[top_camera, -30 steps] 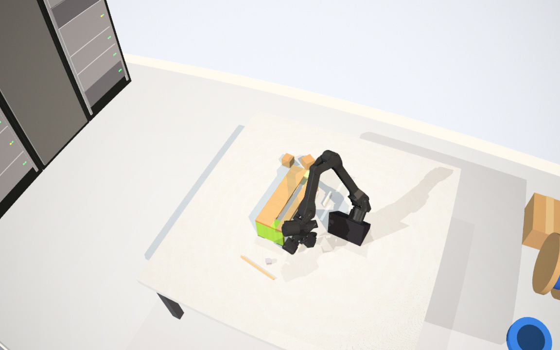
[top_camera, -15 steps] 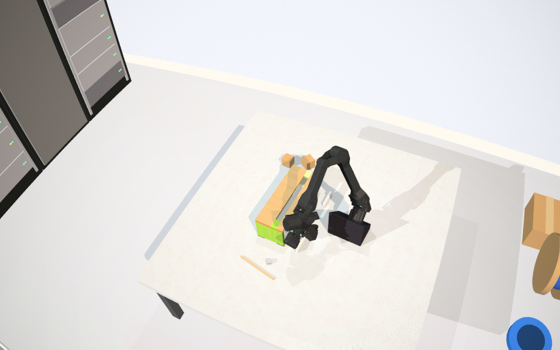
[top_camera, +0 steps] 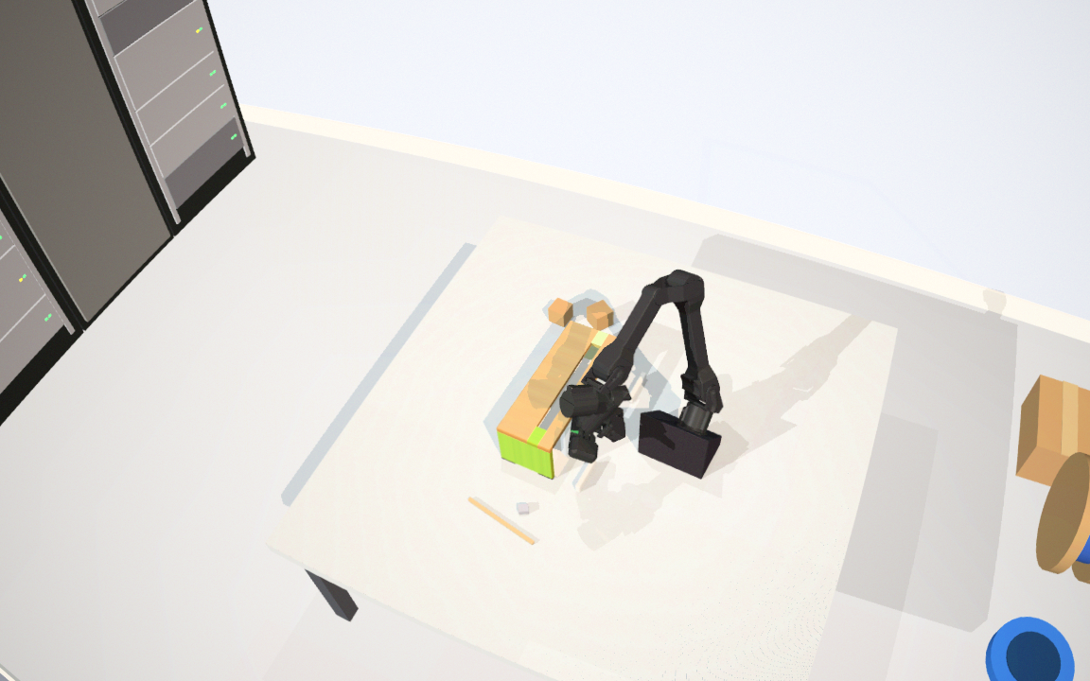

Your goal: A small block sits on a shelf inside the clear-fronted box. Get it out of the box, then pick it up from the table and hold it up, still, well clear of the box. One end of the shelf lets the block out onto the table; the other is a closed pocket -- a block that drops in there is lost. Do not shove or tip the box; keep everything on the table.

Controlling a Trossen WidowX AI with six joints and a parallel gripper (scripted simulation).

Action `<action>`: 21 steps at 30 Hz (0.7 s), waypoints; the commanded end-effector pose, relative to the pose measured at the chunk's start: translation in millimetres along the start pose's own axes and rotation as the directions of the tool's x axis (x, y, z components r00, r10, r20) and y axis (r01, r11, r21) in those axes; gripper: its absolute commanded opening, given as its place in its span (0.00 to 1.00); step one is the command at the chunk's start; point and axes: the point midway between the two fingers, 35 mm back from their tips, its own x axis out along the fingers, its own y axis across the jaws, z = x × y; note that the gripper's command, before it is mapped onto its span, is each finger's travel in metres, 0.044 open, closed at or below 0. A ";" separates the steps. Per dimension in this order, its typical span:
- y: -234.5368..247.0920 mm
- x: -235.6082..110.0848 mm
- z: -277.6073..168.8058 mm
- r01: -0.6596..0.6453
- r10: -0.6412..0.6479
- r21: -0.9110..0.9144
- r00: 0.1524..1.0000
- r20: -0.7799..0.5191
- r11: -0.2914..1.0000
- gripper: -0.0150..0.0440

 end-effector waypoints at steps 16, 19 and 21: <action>9.7 -36.2 -1.7 0.085 -0.095 -0.204 0.995 -0.038 0.975 0.25; 9.7 -36.2 -1.7 0.085 -0.095 -0.204 0.995 -0.038 0.975 0.25; 9.7 -36.2 -1.7 0.085 -0.095 -0.204 0.995 -0.038 0.975 0.25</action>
